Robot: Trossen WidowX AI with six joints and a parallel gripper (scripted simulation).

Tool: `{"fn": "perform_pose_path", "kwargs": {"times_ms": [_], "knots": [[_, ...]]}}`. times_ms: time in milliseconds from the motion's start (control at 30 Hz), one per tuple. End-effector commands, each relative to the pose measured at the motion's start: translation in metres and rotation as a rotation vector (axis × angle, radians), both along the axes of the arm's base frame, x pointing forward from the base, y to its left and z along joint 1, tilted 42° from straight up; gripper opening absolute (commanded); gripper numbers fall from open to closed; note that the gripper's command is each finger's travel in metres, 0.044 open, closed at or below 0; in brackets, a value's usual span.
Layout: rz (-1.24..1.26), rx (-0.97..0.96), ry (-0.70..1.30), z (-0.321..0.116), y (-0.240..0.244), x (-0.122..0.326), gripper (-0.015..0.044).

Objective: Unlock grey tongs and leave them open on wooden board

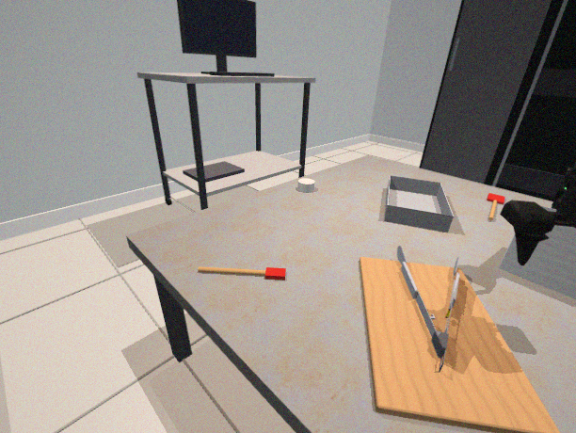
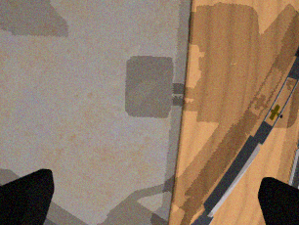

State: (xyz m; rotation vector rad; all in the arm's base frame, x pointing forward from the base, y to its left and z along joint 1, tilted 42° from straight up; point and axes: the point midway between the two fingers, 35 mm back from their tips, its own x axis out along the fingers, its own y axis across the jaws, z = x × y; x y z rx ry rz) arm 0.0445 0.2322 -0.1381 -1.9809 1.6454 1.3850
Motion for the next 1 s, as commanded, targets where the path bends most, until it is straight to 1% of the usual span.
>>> {"fn": "perform_pose_path", "kwargs": {"times_ms": [0,133,967], "knots": [[-0.003,0.018,-0.001,0.015,0.015,0.000,0.0440],[0.008,0.024,-0.002,0.039,0.033,0.002,0.0440],[0.008,0.024,-0.002,0.039,0.033,0.002,0.0440]]}}
